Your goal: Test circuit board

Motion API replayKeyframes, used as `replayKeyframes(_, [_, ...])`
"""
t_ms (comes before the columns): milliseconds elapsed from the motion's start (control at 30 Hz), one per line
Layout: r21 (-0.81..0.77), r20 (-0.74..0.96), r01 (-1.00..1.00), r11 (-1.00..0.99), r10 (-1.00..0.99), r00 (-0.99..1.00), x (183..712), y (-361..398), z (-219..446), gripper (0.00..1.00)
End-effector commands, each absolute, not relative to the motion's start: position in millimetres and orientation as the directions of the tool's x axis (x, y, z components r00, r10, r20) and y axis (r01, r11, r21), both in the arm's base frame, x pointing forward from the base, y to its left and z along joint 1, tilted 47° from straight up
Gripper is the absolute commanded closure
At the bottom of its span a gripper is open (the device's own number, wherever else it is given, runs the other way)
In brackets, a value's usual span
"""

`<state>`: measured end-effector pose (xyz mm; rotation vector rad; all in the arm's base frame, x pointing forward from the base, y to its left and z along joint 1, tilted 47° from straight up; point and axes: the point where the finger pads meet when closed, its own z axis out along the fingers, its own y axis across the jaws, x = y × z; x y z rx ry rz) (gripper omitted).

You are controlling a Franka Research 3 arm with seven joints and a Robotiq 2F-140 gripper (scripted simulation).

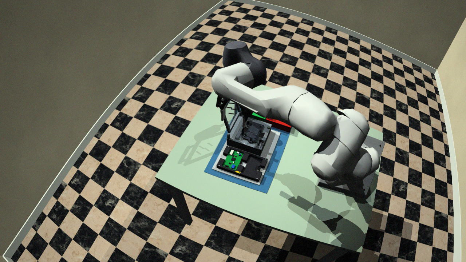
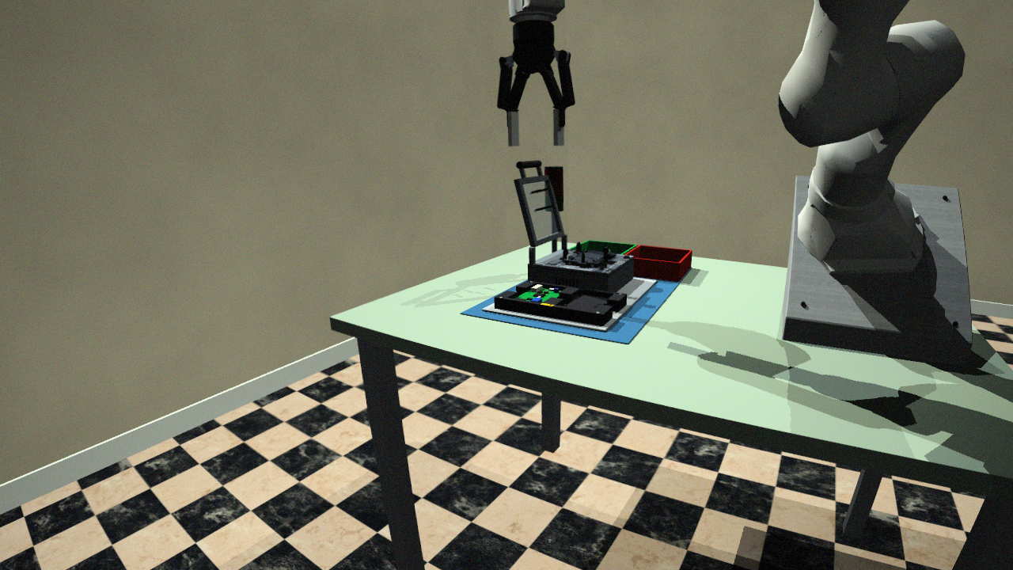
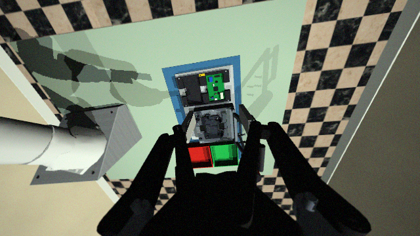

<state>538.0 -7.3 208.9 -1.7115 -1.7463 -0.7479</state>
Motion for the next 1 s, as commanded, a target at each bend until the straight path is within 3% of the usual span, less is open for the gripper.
replayKeyframes(0, [-0.008, 0.736, 1.000, 0.020, 0.677, -0.008, 538, -7, 209, 0.42])
replayKeyframes(967, [-0.008, 0.736, 1.000, 0.020, 0.677, -0.008, 537, 24, 181, 0.42])
